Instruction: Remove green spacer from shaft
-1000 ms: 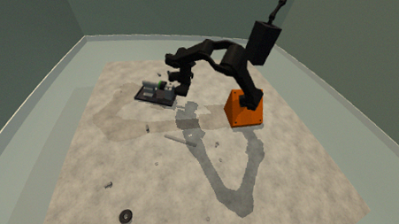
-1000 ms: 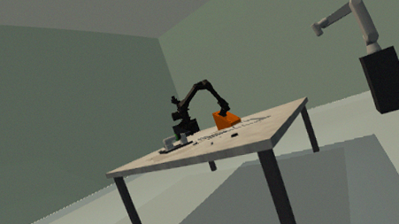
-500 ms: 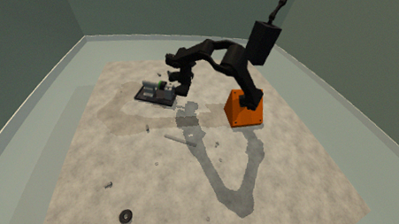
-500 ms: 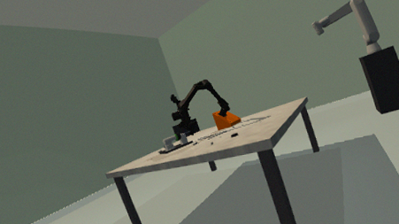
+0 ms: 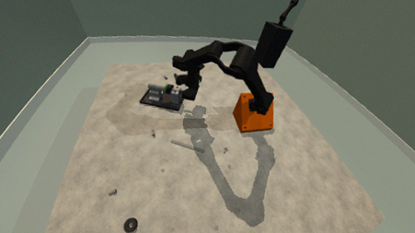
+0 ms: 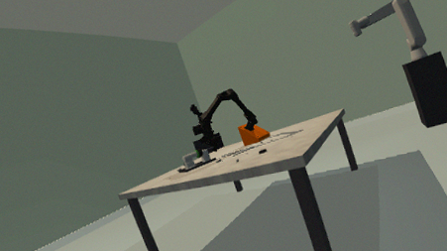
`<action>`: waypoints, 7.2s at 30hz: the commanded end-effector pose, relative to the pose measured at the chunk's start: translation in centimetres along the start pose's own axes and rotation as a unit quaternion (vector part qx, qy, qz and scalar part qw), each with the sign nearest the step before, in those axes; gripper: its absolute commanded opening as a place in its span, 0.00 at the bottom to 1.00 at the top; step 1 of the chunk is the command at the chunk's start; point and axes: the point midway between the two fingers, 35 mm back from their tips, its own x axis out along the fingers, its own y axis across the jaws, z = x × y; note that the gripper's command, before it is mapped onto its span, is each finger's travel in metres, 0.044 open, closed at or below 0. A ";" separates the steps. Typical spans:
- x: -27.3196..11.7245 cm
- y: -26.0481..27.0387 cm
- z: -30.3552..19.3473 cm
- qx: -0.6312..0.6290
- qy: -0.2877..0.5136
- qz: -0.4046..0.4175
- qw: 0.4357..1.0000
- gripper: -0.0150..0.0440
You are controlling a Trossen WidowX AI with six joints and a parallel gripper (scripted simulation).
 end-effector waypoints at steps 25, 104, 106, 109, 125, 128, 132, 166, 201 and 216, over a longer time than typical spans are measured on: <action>0.0 0.0 -0.5 -0.001 0.002 0.000 1.000 0.25; 0.0 0.0 -1.4 -0.001 0.003 0.000 1.000 0.25; 0.0 0.0 -1.4 -0.001 0.003 0.000 1.000 0.25; 0.0 0.0 -1.4 -0.001 0.003 0.000 1.000 0.25; 0.0 0.0 -1.6 -0.001 0.003 0.000 1.000 0.25; 0.0 0.0 -1.6 -0.001 0.003 0.000 1.000 0.25; 0.0 0.0 -1.7 -0.001 0.003 0.000 1.000 0.25; 0.0 0.0 -2.1 -0.001 0.003 0.000 1.000 0.25; 0.0 0.0 -2.5 -0.001 0.003 0.000 1.000 0.25; 0.0 0.0 -2.6 -0.001 0.003 0.000 1.000 0.25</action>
